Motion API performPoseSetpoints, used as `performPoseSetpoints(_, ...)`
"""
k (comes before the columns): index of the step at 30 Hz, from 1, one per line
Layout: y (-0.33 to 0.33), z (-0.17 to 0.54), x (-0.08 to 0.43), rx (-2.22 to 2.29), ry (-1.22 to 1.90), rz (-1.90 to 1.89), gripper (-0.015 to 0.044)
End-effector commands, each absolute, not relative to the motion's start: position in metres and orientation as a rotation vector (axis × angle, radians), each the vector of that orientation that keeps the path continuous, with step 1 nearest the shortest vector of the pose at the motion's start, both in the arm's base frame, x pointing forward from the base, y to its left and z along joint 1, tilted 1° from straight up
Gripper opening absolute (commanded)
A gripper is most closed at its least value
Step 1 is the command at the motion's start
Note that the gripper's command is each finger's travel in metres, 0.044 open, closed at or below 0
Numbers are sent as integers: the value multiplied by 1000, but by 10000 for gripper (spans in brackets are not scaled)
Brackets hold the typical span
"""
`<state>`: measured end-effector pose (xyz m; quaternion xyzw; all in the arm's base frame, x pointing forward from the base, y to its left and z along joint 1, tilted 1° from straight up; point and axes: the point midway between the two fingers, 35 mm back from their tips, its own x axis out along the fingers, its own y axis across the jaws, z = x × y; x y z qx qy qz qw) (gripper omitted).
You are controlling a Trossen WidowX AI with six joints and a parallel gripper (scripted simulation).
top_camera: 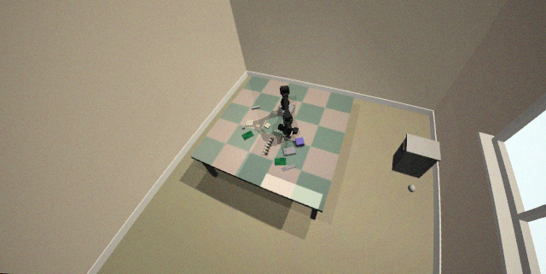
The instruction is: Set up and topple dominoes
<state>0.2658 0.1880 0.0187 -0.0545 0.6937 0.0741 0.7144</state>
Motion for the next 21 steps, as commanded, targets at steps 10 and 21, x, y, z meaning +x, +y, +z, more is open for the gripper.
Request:
performPoseSetpoints(10,189,-1,265,-109,1529,167,440)
performPoseSetpoints(21,189,-2,265,-109,1529,167,335)
